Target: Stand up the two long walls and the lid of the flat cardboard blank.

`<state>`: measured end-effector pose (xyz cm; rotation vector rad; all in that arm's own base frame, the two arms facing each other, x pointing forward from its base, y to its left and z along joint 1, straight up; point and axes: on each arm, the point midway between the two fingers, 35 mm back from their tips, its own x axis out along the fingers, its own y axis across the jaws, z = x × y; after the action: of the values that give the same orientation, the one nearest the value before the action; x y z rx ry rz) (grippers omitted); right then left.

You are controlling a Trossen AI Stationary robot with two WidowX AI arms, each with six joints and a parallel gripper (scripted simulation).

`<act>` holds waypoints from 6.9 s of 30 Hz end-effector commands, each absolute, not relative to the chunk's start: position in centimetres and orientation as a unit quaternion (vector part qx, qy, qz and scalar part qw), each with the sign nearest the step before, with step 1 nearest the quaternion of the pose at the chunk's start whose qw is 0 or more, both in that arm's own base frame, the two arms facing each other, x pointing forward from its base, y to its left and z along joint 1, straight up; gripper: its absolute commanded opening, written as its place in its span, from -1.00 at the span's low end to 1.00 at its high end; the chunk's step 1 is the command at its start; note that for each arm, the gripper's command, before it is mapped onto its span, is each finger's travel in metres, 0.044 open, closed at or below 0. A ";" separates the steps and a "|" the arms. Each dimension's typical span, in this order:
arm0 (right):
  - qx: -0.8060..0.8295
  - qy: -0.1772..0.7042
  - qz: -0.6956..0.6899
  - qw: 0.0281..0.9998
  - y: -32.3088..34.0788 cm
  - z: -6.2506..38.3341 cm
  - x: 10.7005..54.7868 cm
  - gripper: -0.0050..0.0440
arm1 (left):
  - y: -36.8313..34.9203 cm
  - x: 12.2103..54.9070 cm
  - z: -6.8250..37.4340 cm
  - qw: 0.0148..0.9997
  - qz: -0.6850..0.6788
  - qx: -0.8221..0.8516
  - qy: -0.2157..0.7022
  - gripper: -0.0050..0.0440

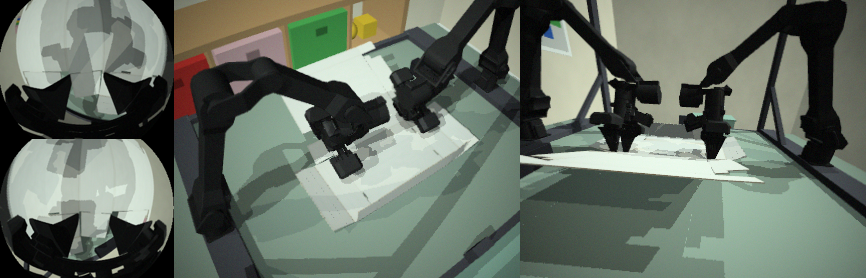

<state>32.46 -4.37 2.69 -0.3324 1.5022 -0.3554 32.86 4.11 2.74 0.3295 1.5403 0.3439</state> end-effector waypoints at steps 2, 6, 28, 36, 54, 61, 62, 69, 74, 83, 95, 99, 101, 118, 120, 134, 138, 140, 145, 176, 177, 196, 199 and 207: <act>-0.141 0.680 -0.147 0.705 -2.5 1.9 32.7 0.36 | 2.3 33.3 2.1 0.696 0.143 0.140 0.690 0.39; -0.141 0.679 -0.148 0.705 -2.2 1.9 32.7 0.36 | 1.9 33.3 2.1 0.696 0.143 0.139 0.690 0.39; -0.181 0.669 -0.189 0.695 0.0 1.8 32.6 0.46 | -0.2 33.3 2.0 0.686 0.185 0.179 0.681 0.49; -0.182 0.669 -0.190 0.695 -0.2 2.1 32.6 0.57 | -0.1 33.3 2.4 0.685 0.185 0.179 0.681 0.60; -0.181 0.669 -0.189 0.695 -0.1 2.6 32.6 0.57 | -0.1 33.3 2.8 0.685 0.185 0.179 0.681 0.60; -0.181 0.669 -0.189 0.695 -0.1 4.4 32.6 0.57 | -0.1 33.3 4.7 0.686 0.185 0.179 0.681 0.60; -0.181 0.669 -0.189 0.695 -0.4 4.5 32.6 0.57 | -0.1 33.3 4.7 0.686 0.185 0.179 0.681 0.60; -0.175 0.672 -0.183 0.696 -3.9 7.4 32.5 0.57 | 3.7 33.3 7.6 0.688 0.180 0.174 0.681 0.60; -0.175 0.672 -0.182 0.696 -3.0 8.2 32.4 0.57 | 2.6 33.3 8.2 0.688 0.179 0.174 0.681 0.60; -0.174 0.672 -0.182 0.696 -2.2 8.2 32.3 0.57 | 6.8 32.9 9.5 0.670 0.156 0.147 0.710 0.01; -0.175 0.672 -0.182 0.696 -2.2 8.2 32.3 0.57 | 18.0 28.2 16.5 0.674 0.066 0.065 0.733 -0.80; -0.175 0.672 -0.182 0.696 -2.2 8.2 32.3 0.57 | 21.1 25.3 19.0 0.689 0.043 0.043 0.722 -0.80; -0.175 0.672 -0.182 0.696 -2.2 8.2 32.3 0.57 | 22.4 23.7 20.2 0.698 0.034 0.034 0.714 -0.80; -0.175 0.672 -0.182 0.696 -2.2 8.2 32.3 0.57 | 25.2 21.2 21.7 0.746 0.054 -0.008 0.664 -0.39; -0.175 0.672 -0.182 0.696 -2.2 8.2 32.3 0.57 | 25.9 21.8 20.8 0.778 0.086 -0.046 0.621 -0.20; -0.175 0.672 -0.182 0.696 -2.2 8.2 32.3 0.57 | 27.6 22.8 19.0 0.849 0.156 -0.161 0.478 0.36; -0.175 0.672 -0.182 0.696 -2.2 8.2 32.3 0.57 | 28.2 22.9 18.8 0.865 0.169 -0.186 0.434 0.36; -0.175 0.672 -0.182 0.696 -2.2 8.2 32.3 0.57 | 28.2 22.9 18.8 0.865 0.169 -0.186 0.434 0.36; -0.175 0.672 -0.182 0.696 -2.2 8.2 32.3 0.57 | 28.8 22.9 18.6 0.886 0.182 -0.224 0.363 0.36; -0.175 0.672 -0.182 0.696 -2.2 8.2 32.3 0.57 | 27.2 20.2 18.9 0.928 0.142 -0.327 0.106 0.36; -0.175 0.672 -0.182 0.696 -2.2 8.2 32.3 0.57 | 27.1 20.1 19.0 0.930 0.139 -0.326 0.099 0.36; -0.175 0.672 -0.182 0.696 -2.2 8.2 32.3 0.57 | 23.3 17.8 18.9 0.938 0.075 -0.338 0.025 0.36; -0.175 0.672 -0.182 0.696 -2.2 8.2 32.3 0.57 | 22.7 17.5 18.9 0.941 0.067 -0.332 0.019 0.36; -0.170 0.671 -0.178 0.700 -1.9 8.1 32.5 0.37 | 22.6 17.5 18.8 0.943 0.062 -0.325 0.016 0.16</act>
<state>32.04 -2.25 7.34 -0.3993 1.5256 -0.4028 17.53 22.70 18.52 -0.6802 0.0464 0.1334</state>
